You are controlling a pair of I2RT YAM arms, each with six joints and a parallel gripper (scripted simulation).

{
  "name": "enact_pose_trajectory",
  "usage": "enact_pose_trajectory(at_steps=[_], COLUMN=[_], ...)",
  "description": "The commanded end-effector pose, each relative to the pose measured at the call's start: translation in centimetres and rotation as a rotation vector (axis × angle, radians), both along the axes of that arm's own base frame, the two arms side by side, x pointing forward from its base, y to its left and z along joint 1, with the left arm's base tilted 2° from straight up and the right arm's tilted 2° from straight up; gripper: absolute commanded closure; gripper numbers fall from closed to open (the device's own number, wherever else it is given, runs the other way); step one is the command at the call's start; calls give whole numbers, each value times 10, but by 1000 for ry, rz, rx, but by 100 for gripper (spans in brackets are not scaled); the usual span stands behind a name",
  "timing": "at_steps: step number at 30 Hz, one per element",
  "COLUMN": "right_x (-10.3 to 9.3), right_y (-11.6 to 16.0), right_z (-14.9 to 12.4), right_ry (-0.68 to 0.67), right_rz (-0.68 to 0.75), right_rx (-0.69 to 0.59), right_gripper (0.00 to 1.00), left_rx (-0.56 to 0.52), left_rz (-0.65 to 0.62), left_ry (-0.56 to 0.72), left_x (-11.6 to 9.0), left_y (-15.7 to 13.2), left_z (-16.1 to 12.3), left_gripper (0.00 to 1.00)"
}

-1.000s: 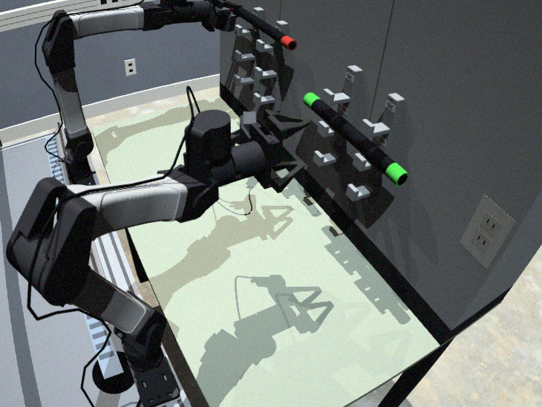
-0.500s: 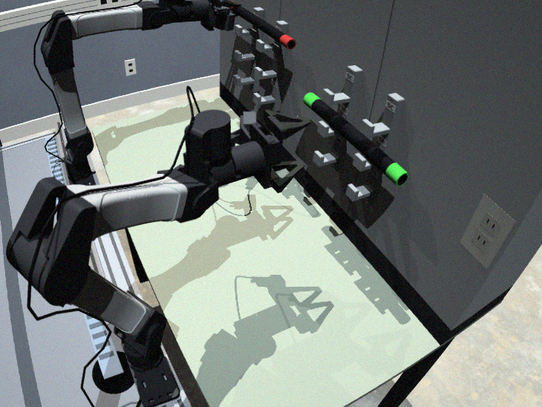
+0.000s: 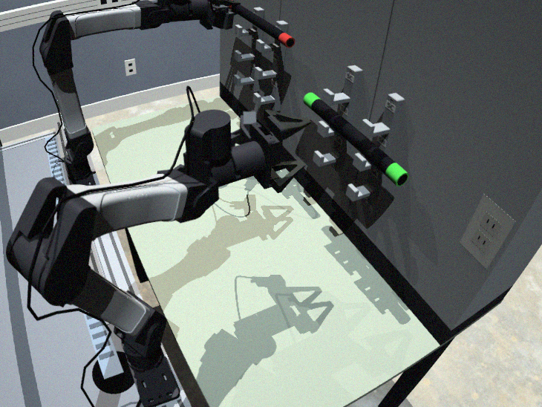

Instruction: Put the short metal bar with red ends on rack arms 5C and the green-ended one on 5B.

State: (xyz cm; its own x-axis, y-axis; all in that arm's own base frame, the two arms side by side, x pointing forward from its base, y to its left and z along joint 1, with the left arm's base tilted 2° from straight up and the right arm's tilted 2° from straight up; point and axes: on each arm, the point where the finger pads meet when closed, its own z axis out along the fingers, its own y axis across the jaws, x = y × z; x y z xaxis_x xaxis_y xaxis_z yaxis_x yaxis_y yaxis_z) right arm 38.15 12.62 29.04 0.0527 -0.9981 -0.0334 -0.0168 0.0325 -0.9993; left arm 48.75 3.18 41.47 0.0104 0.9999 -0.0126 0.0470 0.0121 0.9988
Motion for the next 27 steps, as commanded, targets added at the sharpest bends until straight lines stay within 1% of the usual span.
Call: enact_pose_trajectory(at_steps=[1,27], right_x=[0,0], right_y=[-1,-1], right_z=[-11,-11], right_ry=[13,13], right_rz=[-10,-10], right_rx=[-18,-18], right_gripper=[0,0], left_rx=[-7,-7], left_rz=[2,2], left_ry=[-82,-82], left_x=[-14,-12], left_y=[1,1], left_z=[30,21], left_gripper=[100,100])
